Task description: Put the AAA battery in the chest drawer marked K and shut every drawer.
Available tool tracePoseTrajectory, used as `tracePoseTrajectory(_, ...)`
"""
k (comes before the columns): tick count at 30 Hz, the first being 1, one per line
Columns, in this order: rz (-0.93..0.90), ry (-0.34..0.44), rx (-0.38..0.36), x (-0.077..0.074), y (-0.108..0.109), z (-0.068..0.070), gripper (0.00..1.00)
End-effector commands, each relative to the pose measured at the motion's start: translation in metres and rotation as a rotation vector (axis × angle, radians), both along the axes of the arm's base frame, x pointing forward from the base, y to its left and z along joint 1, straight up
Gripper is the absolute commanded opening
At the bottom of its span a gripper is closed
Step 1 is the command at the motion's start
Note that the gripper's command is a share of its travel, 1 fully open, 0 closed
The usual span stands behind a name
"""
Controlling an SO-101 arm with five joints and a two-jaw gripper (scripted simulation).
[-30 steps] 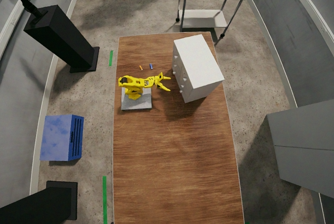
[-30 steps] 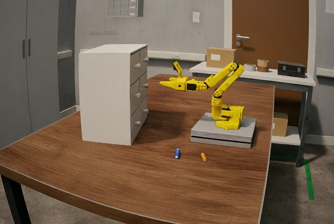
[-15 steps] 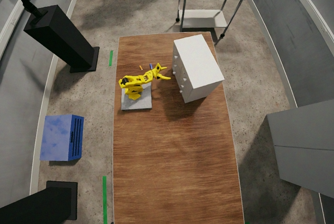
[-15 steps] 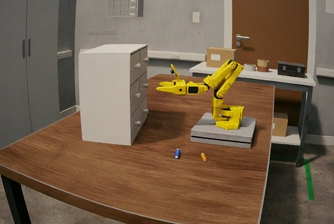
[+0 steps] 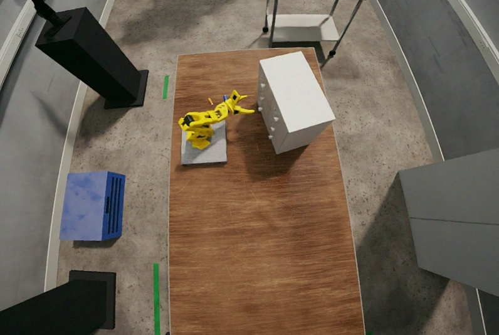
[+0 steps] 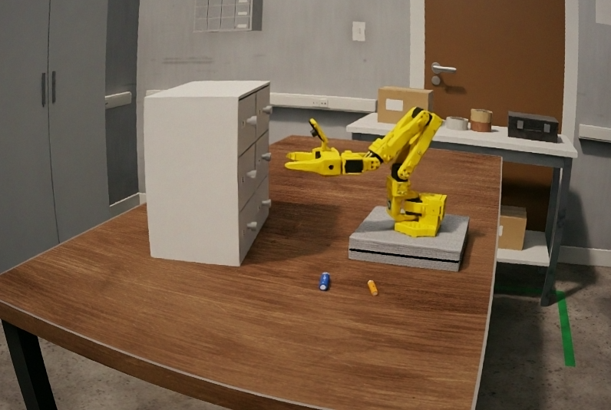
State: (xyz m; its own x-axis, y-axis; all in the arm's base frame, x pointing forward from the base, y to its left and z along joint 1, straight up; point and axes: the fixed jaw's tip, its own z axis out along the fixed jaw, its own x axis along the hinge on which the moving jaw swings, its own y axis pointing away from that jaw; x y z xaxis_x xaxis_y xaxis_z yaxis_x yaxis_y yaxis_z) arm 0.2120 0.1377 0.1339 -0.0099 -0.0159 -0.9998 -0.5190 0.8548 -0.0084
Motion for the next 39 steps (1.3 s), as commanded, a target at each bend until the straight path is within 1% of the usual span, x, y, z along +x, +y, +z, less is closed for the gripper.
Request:
tracePoseTrajectory(1,0.011,-0.006,0.013,-0.0003,0.0031,0.0025,0.50)
tracePoseTrajectory(39,0.022,-0.005,0.014,-0.0004,0.0064,0.0042,0.50)
